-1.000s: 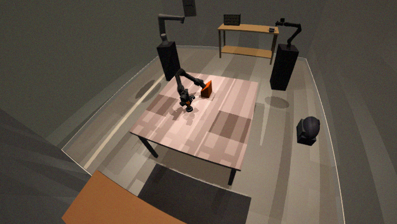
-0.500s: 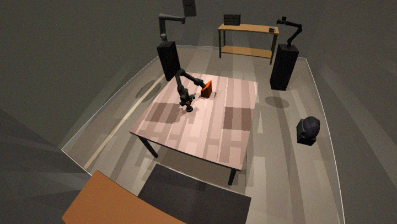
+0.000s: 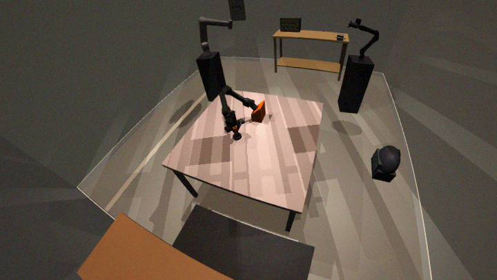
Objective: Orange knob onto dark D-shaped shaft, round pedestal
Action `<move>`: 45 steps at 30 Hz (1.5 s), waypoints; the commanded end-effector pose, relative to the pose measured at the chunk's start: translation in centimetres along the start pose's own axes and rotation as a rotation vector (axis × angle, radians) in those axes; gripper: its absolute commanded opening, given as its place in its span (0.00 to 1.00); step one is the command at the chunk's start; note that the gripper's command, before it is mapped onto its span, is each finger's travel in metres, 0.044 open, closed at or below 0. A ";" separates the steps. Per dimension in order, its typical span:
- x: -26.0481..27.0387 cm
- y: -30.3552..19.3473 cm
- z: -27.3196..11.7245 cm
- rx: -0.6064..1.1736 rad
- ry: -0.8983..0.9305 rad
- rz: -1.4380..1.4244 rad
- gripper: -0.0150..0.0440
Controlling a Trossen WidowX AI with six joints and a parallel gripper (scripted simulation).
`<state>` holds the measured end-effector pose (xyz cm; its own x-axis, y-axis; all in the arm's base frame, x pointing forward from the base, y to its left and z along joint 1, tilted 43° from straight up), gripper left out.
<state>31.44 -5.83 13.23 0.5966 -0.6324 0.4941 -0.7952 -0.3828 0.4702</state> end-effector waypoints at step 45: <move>-0.1 -0.1 2.0 0.001 0.005 0.033 0.52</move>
<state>31.23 -7.11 11.66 0.5704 -0.6417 0.5126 -0.8146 -0.3621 0.4532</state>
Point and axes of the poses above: the point midway between the two fingers, 35 mm back from their tips, its own z axis out along the fingers, its own x axis across the jaws, y = z × x, the point moved 10 cm from there along -z, back along the fingers, and after that the axes turned 12 degrees about z, right-handed, at the moved point
